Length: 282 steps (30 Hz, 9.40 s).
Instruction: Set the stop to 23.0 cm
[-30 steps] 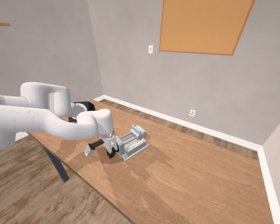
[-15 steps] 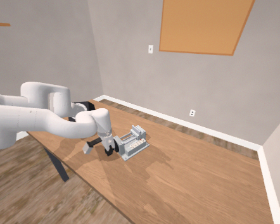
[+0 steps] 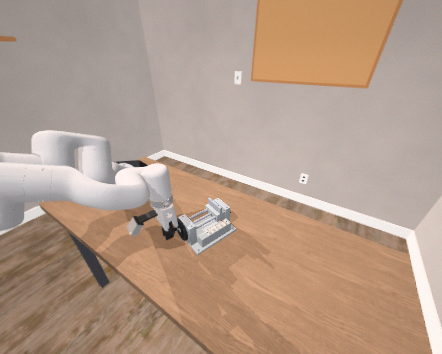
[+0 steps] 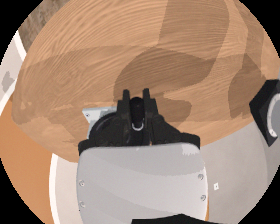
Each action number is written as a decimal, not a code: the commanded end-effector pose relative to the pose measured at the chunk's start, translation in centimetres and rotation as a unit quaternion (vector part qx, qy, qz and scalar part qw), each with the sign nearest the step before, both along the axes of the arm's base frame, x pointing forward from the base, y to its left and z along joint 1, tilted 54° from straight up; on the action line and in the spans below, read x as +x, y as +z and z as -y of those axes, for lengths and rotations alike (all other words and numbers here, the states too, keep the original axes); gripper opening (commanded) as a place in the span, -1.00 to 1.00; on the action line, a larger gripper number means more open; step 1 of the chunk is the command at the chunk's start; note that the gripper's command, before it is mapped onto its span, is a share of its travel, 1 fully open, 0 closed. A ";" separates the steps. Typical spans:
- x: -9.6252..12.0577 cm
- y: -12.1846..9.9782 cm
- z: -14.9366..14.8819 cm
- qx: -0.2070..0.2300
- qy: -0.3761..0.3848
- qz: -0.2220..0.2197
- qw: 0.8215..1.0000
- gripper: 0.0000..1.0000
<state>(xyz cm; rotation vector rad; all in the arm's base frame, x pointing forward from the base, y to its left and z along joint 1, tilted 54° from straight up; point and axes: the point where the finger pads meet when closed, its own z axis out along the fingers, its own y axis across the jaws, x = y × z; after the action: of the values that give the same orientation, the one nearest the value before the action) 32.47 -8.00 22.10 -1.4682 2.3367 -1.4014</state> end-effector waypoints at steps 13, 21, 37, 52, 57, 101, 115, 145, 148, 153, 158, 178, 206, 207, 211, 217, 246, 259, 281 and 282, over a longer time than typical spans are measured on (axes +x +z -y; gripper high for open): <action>-1.3 1.5 -1.8 0.000 0.001 0.000 1.000 -0.88; -1.2 3.3 -2.7 0.000 0.001 0.000 1.000 -0.88; 1.0 5.7 -2.3 0.000 0.001 0.000 1.000 -0.88; 3.3 5.6 -0.6 0.000 0.001 0.000 1.000 -0.88; 3.7 5.1 0.0 0.000 0.001 0.000 1.000 -0.88; 2.1 0.4 1.3 0.000 0.001 0.000 1.000 -0.88; 1.2 0.0 0.8 0.000 0.001 0.000 1.000 -0.88; 0.3 -0.1 0.2 0.000 0.001 0.000 1.000 -0.88; 0.2 -0.1 0.1 0.000 0.001 0.000 1.000 -0.88; 0.2 0.0 0.1 0.000 0.001 0.000 1.000 -0.88; 0.2 0.0 0.1 0.000 0.001 0.000 1.000 -0.88; 0.1 0.0 0.1 0.000 0.001 0.000 1.000 -0.88; 0.1 0.0 0.0 0.000 0.001 0.000 1.000 -0.88; 0.1 0.0 0.0 0.000 0.001 0.000 1.000 -0.88; 0.1 0.0 0.0 0.000 0.001 0.000 1.000 -0.88; 0.0 0.0 0.0 0.000 0.001 0.000 1.000 -0.88; -0.6 0.3 -0.7 0.000 0.001 0.000 1.000 -0.88; -1.0 0.7 -1.2 0.000 0.001 0.000 1.000 -0.88; -1.4 2.4 -2.3 0.000 0.001 0.000 1.000 -0.88; -1.4 2.4 -2.3 0.000 0.001 0.000 1.000 -0.88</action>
<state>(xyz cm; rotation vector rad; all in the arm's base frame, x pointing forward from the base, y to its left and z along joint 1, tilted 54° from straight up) 31.03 -5.90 24.05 -1.4715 2.3384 -1.3999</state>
